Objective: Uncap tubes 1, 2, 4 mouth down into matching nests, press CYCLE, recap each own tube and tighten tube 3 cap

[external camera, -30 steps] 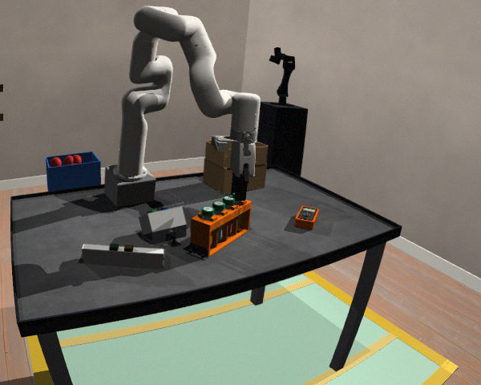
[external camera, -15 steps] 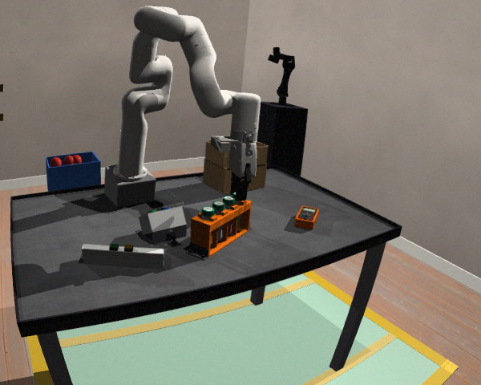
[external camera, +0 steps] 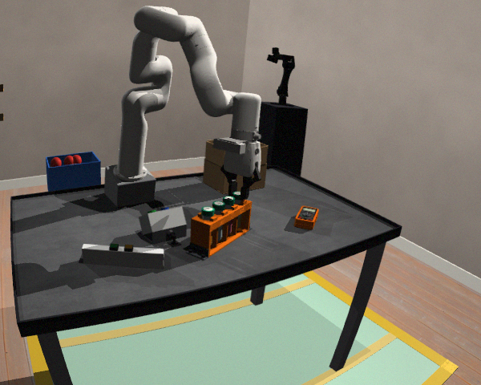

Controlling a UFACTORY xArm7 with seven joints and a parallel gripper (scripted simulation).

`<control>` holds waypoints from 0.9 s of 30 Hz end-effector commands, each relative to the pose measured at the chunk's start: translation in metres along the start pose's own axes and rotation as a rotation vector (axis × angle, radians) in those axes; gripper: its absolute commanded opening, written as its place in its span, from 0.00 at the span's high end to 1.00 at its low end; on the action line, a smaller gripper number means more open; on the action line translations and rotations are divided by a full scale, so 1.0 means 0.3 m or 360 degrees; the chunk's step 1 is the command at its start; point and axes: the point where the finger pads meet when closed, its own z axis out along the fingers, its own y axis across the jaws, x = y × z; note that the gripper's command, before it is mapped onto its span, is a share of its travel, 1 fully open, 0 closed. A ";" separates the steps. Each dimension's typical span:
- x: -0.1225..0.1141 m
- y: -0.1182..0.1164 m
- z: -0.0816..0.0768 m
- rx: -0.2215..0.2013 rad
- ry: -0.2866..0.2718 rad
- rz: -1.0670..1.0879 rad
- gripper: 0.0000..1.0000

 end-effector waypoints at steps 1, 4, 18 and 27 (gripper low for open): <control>0.001 -0.005 -0.004 -0.0012 -0.0061 -0.0368 1.00; 0.001 -0.005 -0.004 -0.0010 -0.0066 -0.0560 1.00; 0.001 -0.005 -0.005 0.0007 -0.0068 -0.1402 1.00; 0.001 -0.005 -0.005 0.0007 -0.0068 -0.1402 0.54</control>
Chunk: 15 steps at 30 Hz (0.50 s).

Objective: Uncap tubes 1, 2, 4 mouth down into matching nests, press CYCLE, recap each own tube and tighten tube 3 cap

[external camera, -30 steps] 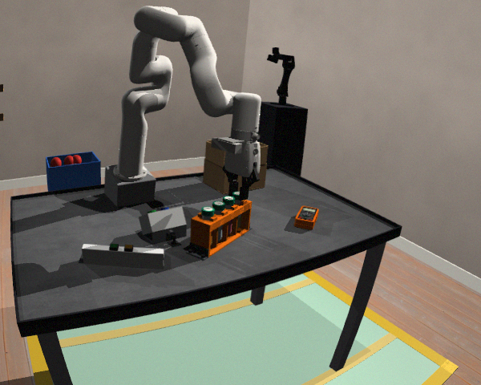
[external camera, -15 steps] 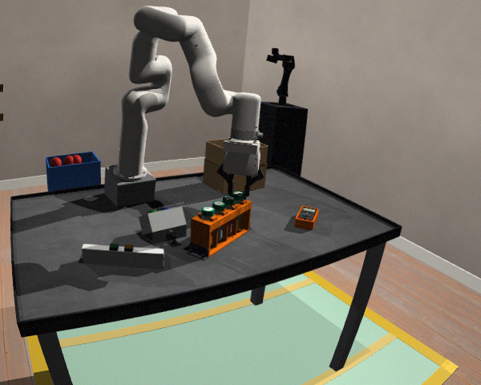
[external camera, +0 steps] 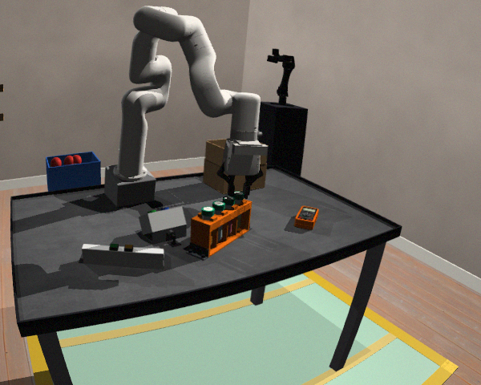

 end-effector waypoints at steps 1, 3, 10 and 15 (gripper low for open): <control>0.002 -0.003 -0.003 0.0009 -0.0013 -0.0011 0.54; 0.002 -0.003 -0.003 0.0009 -0.0013 -0.0011 0.54; 0.002 -0.003 -0.003 0.0009 -0.0013 -0.0011 0.54; 0.002 -0.003 -0.003 0.0006 -0.0015 0.0536 0.54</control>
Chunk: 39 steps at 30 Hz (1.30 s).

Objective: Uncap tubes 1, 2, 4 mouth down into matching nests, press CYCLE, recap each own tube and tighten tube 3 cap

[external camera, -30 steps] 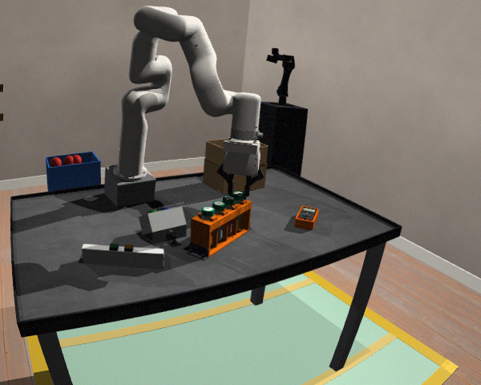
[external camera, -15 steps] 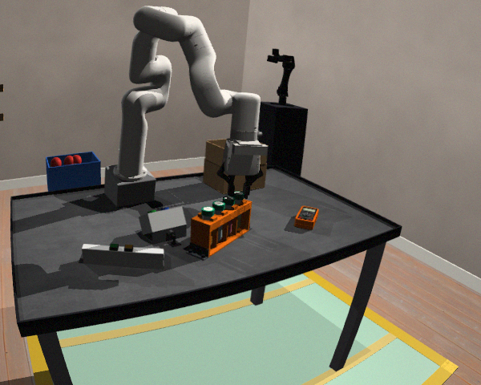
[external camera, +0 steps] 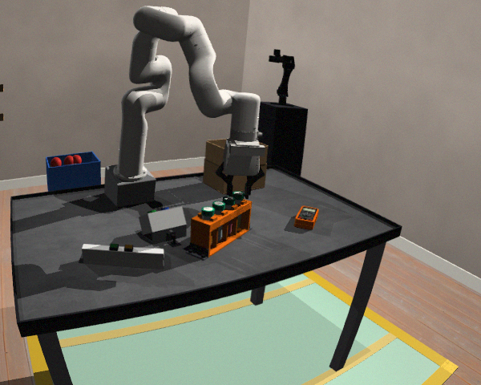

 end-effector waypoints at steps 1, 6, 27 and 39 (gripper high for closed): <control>0.002 -0.003 -0.003 0.0000 0.0015 0.0444 0.54; 0.002 -0.003 -0.003 0.0003 0.0013 0.0815 0.54; 0.002 -0.003 -0.003 0.0010 0.0009 0.2198 0.54; 0.002 -0.004 -0.003 0.0009 0.0015 0.2331 1.00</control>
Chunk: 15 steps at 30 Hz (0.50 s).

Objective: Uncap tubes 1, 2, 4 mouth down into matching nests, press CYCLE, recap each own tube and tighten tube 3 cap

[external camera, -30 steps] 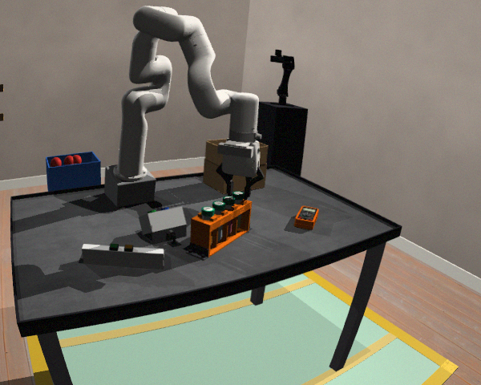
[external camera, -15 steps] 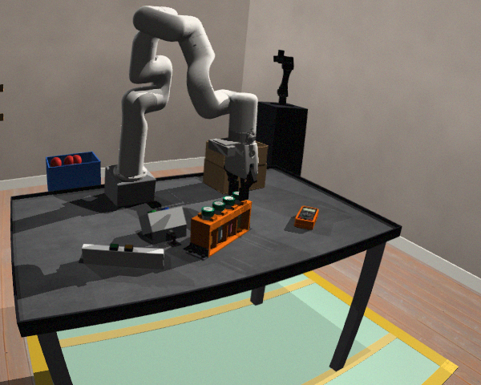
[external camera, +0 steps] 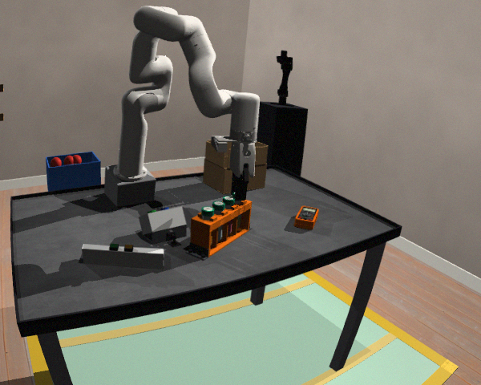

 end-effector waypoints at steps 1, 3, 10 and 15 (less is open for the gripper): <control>-0.003 -0.002 -0.003 0.0015 0.0013 0.0013 1.00; -0.003 -0.002 -0.003 0.0015 0.0013 0.0013 1.00; -0.003 -0.002 -0.003 0.0015 0.0013 0.0013 1.00; -0.003 -0.002 -0.003 0.0015 0.0014 -0.0146 1.00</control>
